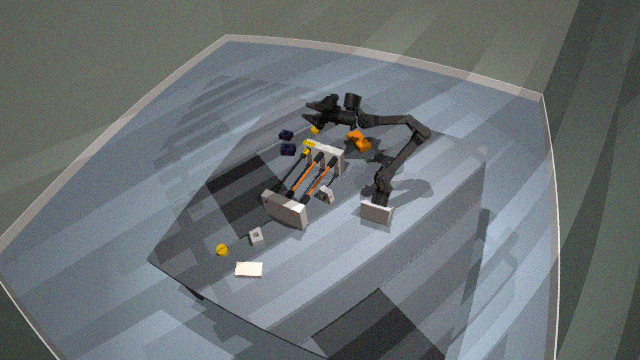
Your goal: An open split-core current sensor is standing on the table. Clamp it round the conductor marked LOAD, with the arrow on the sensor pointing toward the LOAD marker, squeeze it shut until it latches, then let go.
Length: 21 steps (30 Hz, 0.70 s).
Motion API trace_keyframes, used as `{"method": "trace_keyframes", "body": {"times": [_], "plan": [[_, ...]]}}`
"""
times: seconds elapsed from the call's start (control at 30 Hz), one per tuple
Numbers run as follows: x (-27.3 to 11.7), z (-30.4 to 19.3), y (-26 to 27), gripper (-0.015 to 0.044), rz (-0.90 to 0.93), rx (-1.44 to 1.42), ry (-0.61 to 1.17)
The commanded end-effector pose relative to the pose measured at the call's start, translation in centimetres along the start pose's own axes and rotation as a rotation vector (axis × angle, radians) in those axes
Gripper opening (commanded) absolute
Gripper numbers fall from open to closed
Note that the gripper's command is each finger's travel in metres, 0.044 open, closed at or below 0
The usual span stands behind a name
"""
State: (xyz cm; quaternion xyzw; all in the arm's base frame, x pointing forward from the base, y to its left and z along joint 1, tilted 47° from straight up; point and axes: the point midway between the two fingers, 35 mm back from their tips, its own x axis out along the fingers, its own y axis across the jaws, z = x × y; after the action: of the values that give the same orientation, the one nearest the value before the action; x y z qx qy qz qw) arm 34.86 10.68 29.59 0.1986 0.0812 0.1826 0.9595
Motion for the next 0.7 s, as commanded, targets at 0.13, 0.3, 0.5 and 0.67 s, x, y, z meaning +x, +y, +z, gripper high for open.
{"method": "trace_keyframes", "body": {"times": [0.13,0.3,0.5,0.67], "plan": [[-7.3,5.5,-7.0,0.044,-0.36,-0.412,-0.213],[-7.3,5.5,-7.0,0.044,-0.36,-0.412,-0.213],[-6.1,4.7,-8.3,0.044,-0.431,-0.342,-0.121],[-3.7,1.3,-11.9,0.044,-0.706,-0.186,0.182]]}}
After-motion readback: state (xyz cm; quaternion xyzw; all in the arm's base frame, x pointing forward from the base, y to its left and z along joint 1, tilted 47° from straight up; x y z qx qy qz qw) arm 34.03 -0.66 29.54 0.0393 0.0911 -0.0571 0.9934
